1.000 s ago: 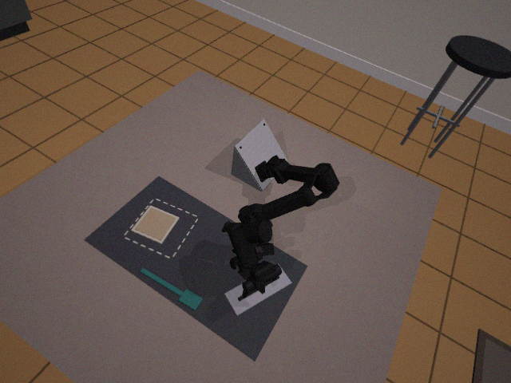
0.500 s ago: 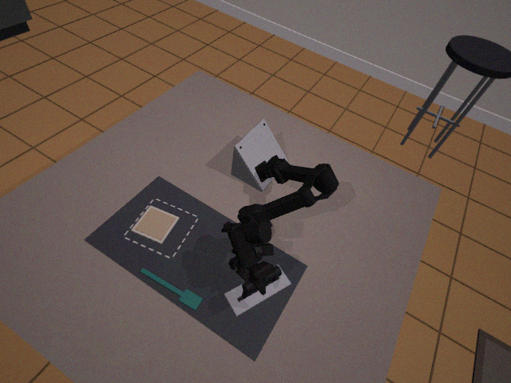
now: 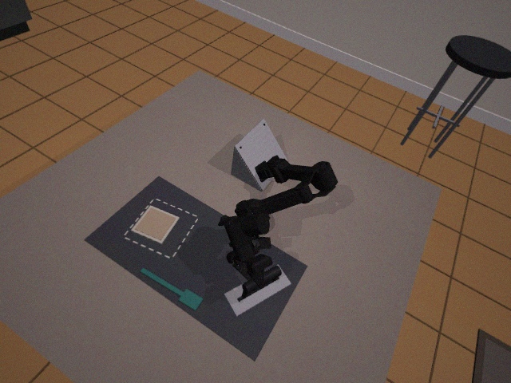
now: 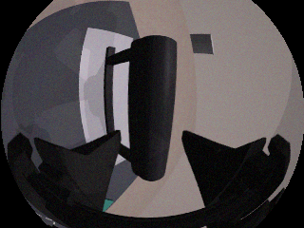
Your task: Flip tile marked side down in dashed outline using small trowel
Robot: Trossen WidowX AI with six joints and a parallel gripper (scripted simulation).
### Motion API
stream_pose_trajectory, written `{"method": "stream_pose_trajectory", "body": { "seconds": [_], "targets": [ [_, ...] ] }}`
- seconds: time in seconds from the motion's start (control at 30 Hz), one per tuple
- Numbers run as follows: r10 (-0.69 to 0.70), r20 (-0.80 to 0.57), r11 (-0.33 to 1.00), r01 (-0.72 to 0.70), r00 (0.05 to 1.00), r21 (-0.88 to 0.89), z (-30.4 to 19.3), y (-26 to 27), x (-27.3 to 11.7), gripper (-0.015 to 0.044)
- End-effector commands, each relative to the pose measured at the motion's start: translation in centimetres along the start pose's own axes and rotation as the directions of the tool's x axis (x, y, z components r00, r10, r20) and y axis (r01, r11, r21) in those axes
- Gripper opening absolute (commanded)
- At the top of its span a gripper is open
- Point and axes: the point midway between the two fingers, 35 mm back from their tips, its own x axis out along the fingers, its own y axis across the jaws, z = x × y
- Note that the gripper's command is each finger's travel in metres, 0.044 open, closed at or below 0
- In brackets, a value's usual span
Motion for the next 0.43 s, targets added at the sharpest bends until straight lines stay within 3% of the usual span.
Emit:
{"method": "stream_pose_trajectory", "body": {
  "seconds": [0.0, 0.23, 0.4],
  "targets": [
    [0.005, -0.003, 1.000, -0.005, 1.000, 0.009, 0.0, 0.2, -2.8, 0.0300],
    [0.006, -0.010, 1.000, -0.006, 1.000, 0.010, 0.2, -0.1, -4.3, 0.0300],
    [-0.014, -0.076, 1.000, 0.015, 0.997, 0.016, 1.4, -3.4, -8.4, 0.0300]
  ]
}}
